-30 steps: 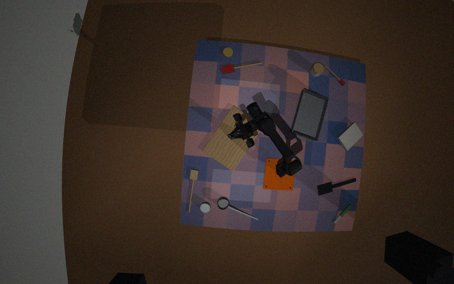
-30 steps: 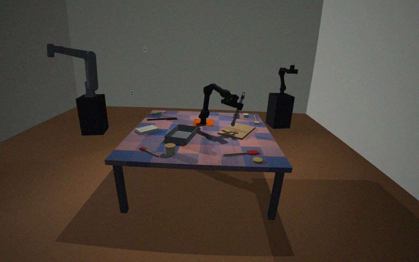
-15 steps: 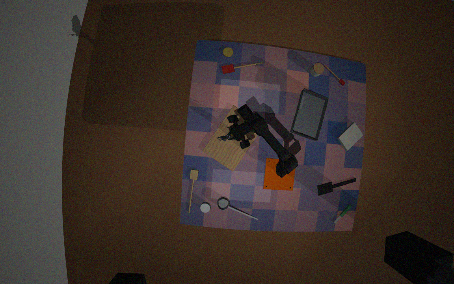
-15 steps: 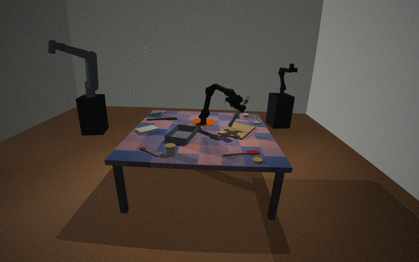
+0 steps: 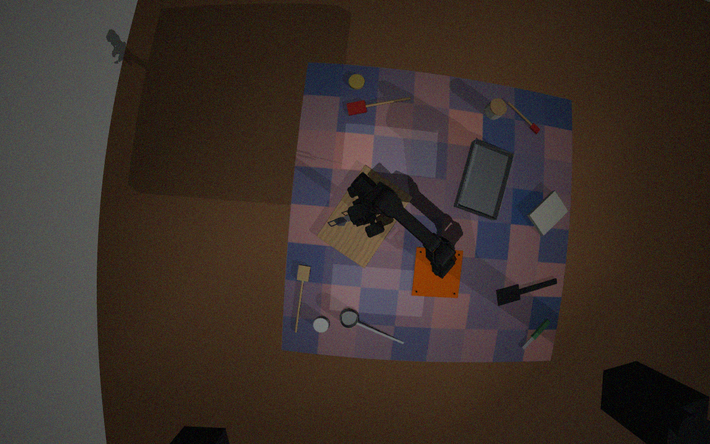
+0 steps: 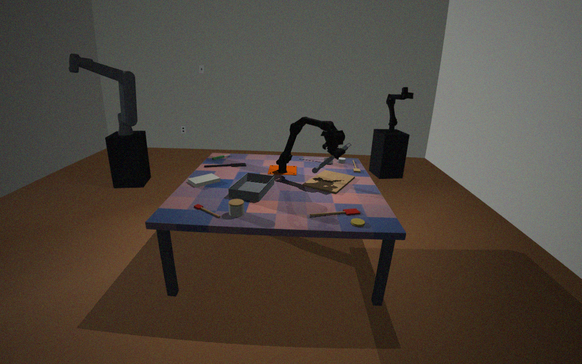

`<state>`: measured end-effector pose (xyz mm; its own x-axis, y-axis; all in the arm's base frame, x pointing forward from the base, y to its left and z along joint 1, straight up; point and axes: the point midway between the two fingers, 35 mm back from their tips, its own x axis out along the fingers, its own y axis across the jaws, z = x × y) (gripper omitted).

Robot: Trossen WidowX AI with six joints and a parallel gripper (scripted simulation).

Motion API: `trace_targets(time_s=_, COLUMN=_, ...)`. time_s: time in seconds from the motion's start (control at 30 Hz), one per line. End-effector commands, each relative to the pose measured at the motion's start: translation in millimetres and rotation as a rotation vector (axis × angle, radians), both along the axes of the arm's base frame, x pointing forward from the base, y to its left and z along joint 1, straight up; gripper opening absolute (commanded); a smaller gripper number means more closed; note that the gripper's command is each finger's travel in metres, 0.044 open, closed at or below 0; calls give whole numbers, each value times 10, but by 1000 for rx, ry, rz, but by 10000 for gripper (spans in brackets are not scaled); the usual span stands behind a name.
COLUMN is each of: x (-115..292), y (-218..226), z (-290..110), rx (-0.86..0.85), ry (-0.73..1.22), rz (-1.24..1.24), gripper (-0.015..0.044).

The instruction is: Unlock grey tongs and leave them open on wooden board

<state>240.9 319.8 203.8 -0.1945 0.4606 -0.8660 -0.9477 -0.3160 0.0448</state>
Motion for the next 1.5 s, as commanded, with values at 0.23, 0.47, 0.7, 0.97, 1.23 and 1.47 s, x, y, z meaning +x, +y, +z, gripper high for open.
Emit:
trace_targets(time_s=0.23, x=-26, y=15, z=-39, rx=-243, ry=-140, rz=11, gripper=-150)
trace_targets(time_s=0.47, x=-35, y=-2, z=-32, rx=-398, ry=-252, rz=25, gripper=-150)
trace_targets(time_s=0.7, x=-35, y=-4, z=-29, rx=-412, ry=-264, rz=26, gripper=-150)
trace_targets(time_s=0.97, x=-25, y=10, z=-97, rx=-415, ry=-262, rz=27, gripper=-150)
trace_targets(time_s=1.23, x=-8, y=31, z=-223, rx=-420, ry=-259, rz=28, gripper=-150)
trace_targets(time_s=1.47, x=3, y=46, z=-334, rx=-424, ry=-256, rz=29, gripper=-150)
